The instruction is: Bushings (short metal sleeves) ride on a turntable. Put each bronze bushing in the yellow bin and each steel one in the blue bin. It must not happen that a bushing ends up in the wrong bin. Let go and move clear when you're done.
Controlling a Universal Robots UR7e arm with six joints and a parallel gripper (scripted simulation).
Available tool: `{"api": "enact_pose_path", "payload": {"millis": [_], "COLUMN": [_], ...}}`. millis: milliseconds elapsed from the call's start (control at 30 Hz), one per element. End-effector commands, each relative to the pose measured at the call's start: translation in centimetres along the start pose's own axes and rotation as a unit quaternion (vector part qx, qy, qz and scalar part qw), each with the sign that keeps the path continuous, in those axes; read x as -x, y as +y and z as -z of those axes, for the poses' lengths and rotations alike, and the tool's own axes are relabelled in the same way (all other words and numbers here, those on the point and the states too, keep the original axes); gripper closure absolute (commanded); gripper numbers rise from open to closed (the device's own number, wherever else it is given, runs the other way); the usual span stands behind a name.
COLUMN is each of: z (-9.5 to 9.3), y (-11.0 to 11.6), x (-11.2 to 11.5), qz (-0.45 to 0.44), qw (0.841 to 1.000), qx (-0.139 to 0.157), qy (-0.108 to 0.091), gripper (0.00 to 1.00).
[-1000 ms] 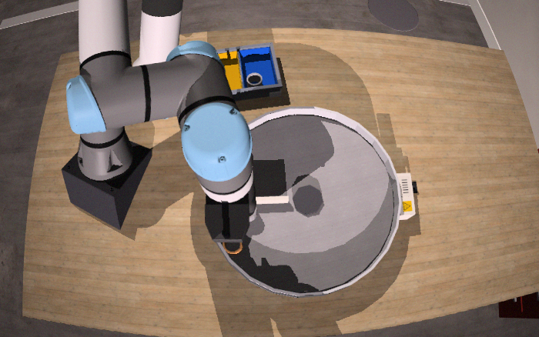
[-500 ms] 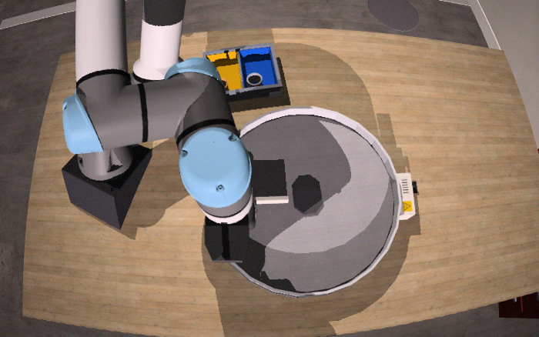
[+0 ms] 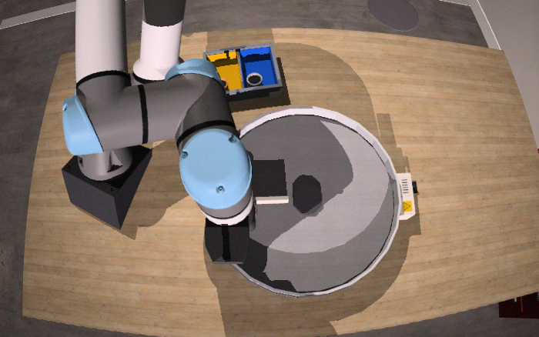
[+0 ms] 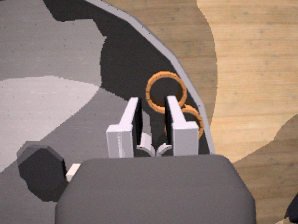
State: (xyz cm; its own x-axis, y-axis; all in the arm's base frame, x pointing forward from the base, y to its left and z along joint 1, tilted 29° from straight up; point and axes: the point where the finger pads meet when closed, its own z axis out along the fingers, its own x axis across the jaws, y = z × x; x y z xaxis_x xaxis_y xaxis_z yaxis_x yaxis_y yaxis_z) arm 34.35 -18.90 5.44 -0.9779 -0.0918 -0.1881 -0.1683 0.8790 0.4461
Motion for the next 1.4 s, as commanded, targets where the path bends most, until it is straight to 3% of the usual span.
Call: {"api": "enact_pose_path", "payload": {"millis": [0, 700, 1367], "z": [-0.5, -4.2, -4.2], "y": [0.0, -0.3, -0.3], "x": [0.0, 0.0, 0.0], "qz": [0.000, 0.000, 0.000], "qw": [1.000, 1.000, 1.000], "qx": [0.000, -0.002, -0.002], "qy": [0.000, 0.000, 0.000], "gripper": [0.55, 0.55, 0.55]}}
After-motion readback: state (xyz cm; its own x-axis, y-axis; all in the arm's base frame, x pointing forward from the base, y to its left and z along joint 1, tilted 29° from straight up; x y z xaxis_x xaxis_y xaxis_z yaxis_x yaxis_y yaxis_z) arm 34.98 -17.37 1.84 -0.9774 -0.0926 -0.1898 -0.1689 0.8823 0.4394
